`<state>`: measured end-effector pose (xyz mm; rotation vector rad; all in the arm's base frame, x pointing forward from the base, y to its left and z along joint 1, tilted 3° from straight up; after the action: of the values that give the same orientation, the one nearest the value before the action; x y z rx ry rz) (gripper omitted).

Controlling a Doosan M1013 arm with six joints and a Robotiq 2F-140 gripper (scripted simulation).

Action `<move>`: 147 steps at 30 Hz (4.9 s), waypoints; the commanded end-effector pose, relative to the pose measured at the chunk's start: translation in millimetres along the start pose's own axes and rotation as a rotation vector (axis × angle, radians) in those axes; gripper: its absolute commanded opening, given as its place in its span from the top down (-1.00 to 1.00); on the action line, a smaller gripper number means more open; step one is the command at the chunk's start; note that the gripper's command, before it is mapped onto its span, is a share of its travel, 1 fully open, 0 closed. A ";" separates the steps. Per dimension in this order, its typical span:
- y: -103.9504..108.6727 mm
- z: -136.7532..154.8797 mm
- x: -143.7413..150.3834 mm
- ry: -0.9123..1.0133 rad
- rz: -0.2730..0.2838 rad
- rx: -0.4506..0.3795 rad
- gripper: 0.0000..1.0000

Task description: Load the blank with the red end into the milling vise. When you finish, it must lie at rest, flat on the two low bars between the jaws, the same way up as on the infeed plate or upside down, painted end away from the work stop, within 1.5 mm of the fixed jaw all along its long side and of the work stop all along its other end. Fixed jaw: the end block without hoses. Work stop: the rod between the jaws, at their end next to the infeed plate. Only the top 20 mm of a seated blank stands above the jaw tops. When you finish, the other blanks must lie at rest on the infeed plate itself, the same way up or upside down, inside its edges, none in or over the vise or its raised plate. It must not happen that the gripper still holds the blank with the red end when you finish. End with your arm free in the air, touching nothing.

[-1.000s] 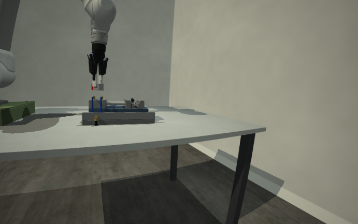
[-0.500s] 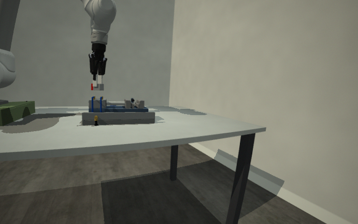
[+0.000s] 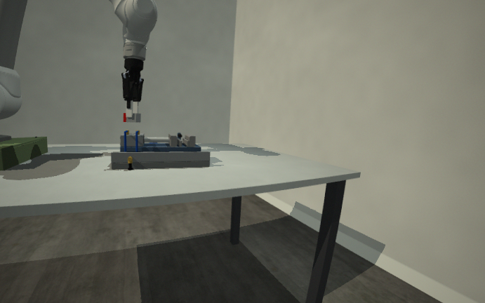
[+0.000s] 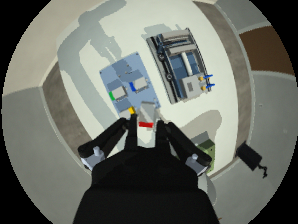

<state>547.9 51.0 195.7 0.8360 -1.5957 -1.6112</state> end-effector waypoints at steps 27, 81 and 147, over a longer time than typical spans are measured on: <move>0.1 0.0 0.0 0.404 0.000 0.000 1.00; 0.1 0.0 0.1 1.017 -0.001 0.000 1.00; 0.1 0.0 0.0 1.908 0.000 0.000 1.00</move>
<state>547.9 51.1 195.8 1.5405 -0.1728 -0.2357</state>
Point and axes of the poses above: the point where the finger pads meet when closed, its own y axis back along the fingers, its own x axis across the jaws, z = x × y, the point moved 9 cm from there along y, back along the fingers, and after that the axes turned 2 degrees about y, right-handed, at the moved point
